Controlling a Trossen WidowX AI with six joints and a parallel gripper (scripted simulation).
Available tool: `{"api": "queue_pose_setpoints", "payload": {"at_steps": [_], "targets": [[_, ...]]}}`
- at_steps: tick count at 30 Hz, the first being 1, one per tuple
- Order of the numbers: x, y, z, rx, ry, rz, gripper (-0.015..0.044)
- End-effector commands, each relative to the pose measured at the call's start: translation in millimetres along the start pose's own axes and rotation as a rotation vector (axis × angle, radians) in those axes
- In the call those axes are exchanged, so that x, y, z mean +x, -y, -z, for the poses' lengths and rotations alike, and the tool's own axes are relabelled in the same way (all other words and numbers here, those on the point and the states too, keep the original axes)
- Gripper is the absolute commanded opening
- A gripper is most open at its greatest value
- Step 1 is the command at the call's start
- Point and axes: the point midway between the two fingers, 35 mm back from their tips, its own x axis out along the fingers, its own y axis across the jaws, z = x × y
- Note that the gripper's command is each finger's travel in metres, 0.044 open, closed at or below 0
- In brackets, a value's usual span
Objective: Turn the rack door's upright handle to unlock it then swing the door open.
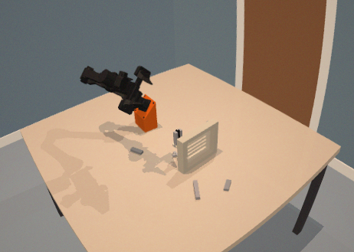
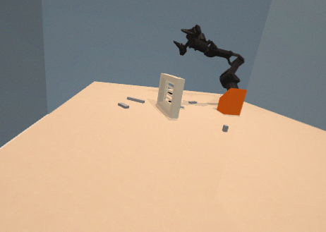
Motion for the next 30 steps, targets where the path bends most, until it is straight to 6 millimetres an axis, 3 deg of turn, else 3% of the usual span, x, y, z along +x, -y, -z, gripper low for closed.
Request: {"api": "queue_pose_setpoints", "payload": {"at_steps": [1, 4, 17, 30], "targets": [[1, 0, 1, 0.001, -0.005, 0.001, 0.0374], [8, 1, 10, 0.014, -0.068, 0.017, 0.0295], [38, 5, 67, 0.051, -0.417, 0.121, 0.0295], [48, 9, 121, 0.023, -0.75, 0.245, 0.0295]]}}
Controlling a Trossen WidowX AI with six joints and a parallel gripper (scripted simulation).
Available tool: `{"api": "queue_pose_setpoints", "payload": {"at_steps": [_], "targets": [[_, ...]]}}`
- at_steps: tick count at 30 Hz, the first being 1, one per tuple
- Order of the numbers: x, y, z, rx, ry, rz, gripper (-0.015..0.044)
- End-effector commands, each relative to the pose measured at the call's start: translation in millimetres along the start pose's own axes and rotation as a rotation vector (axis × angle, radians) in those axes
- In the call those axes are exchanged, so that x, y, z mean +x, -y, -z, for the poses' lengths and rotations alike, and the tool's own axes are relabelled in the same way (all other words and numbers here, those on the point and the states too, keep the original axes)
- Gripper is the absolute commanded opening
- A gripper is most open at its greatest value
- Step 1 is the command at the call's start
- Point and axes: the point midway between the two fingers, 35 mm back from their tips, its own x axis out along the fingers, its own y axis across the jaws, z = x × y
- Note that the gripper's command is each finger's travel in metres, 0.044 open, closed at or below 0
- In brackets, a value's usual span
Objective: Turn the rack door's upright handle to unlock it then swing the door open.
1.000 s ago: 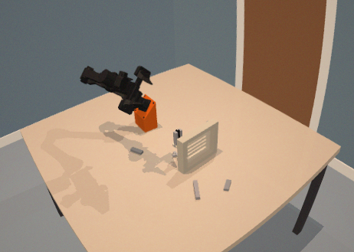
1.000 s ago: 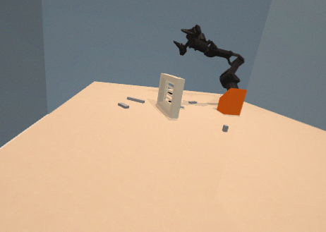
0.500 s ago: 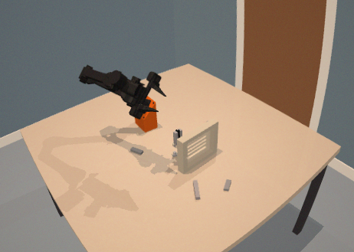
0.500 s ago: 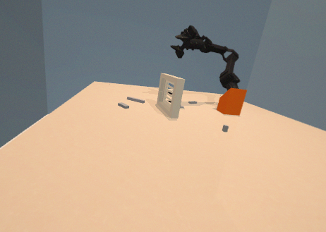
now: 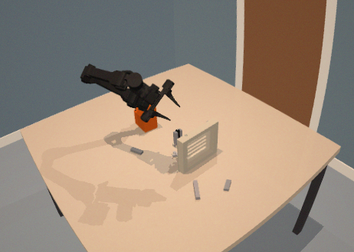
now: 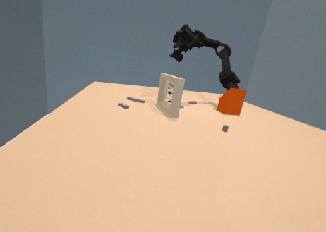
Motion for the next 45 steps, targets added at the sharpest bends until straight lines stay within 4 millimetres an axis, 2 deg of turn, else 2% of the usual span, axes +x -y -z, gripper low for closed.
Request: {"api": "queue_pose_setpoints", "payload": {"at_steps": [1, 13, 26, 36, 45], "targets": [[8, 0, 8, -0.006, -0.076, 0.04, 0.0295], [31, 3, 42, -0.073, -0.35, 0.194, 0.0295], [42, 9, 72, -0.2, -0.61, 0.378, 0.0295], [43, 13, 88, -0.332, -0.782, 0.525, 0.0295], [44, 16, 94, -0.451, -0.893, 0.634, 0.0295]]}}
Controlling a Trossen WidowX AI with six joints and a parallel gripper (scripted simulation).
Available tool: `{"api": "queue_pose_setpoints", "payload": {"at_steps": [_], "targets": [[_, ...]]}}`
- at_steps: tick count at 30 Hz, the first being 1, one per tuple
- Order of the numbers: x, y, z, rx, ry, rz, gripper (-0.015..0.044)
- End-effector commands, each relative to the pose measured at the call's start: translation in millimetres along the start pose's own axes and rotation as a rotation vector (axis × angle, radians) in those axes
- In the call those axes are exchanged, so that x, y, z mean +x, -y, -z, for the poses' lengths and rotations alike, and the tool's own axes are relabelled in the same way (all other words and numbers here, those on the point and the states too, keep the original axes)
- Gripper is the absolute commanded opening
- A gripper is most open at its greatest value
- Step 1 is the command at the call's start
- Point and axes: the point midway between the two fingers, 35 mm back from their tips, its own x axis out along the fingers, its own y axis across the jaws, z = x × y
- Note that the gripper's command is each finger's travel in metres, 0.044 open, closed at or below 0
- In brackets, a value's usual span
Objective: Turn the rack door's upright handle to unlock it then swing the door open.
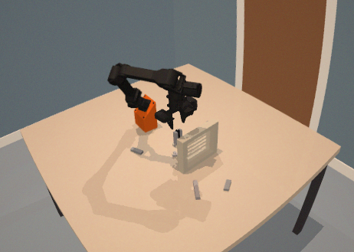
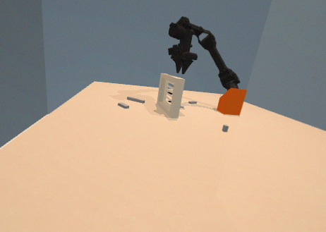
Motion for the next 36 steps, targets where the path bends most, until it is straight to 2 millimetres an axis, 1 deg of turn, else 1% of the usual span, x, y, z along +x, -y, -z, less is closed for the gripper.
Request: {"api": "queue_pose_setpoints", "payload": {"at_steps": [1, 4, 36], "targets": [[0, 1, -1, -0.011, -0.014, 0.026, 0.0295], [2, 1, -1, -0.011, -0.014, 0.025, 0.0295], [54, 2, -2, -0.01, -0.013, 0.026, 0.0295]]}}
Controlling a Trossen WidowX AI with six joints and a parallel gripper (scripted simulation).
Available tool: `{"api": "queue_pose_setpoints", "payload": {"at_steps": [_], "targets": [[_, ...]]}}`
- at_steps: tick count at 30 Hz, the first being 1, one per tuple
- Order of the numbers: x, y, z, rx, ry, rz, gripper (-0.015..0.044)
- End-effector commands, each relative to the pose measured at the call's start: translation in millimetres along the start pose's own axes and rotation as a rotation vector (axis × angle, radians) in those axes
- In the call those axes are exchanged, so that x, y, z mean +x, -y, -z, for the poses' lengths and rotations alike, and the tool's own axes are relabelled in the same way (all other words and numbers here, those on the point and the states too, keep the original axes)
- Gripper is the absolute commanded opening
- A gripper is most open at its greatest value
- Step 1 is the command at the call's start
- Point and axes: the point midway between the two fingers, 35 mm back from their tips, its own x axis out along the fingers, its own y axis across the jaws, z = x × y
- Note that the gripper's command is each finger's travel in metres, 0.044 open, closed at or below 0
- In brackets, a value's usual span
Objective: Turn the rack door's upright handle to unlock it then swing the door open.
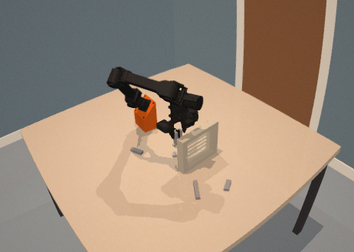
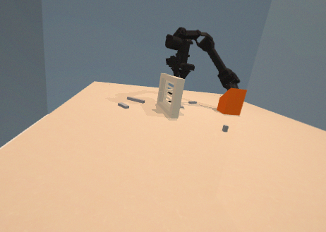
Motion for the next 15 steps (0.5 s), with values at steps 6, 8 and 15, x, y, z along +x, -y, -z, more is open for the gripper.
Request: {"api": "queue_pose_setpoints", "payload": {"at_steps": [6, 8, 15], "targets": [[16, 1, 3, -0.007, -0.007, 0.006, 0.0295], [19, 1, 4, -0.006, -0.007, 0.007, 0.0295], [21, 1, 4, -0.006, -0.007, 0.007, 0.019]]}}
